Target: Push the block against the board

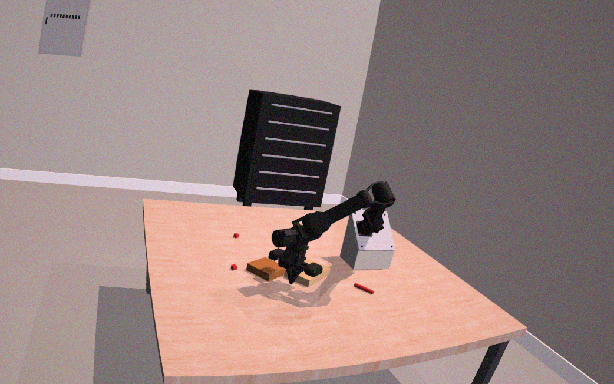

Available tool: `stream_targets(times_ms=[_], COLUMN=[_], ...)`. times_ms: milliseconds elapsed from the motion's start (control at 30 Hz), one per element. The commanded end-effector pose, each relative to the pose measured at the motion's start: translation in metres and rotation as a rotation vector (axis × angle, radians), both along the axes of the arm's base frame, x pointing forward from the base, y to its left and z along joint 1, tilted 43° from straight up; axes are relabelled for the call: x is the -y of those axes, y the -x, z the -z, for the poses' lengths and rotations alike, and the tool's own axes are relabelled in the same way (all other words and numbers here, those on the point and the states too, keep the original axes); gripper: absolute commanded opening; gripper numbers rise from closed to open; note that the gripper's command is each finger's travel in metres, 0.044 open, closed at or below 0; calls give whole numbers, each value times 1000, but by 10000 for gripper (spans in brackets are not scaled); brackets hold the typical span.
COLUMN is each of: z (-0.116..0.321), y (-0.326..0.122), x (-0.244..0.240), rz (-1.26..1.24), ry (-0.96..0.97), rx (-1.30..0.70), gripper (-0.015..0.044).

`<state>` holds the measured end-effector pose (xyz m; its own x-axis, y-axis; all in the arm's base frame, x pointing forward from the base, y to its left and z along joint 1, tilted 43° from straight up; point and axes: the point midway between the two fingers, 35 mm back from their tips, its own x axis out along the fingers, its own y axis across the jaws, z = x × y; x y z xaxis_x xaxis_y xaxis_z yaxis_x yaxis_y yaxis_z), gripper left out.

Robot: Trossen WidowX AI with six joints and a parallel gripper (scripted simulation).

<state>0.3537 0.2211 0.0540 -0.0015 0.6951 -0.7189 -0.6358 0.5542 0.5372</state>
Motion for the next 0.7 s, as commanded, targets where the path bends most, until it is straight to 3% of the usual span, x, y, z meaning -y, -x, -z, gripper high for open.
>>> stream_targets(times_ms=[0, 200, 400, 667], z=[-2, -6, -44, -44], y=[-7, -14, -9, -7], x=[-4, -7, 32, 32], rz=[3, 3, 3, -13], ry=[4, 4, 7, 7], rx=[-2, -1, -1, 15], gripper=[0, 0, 0, 0])
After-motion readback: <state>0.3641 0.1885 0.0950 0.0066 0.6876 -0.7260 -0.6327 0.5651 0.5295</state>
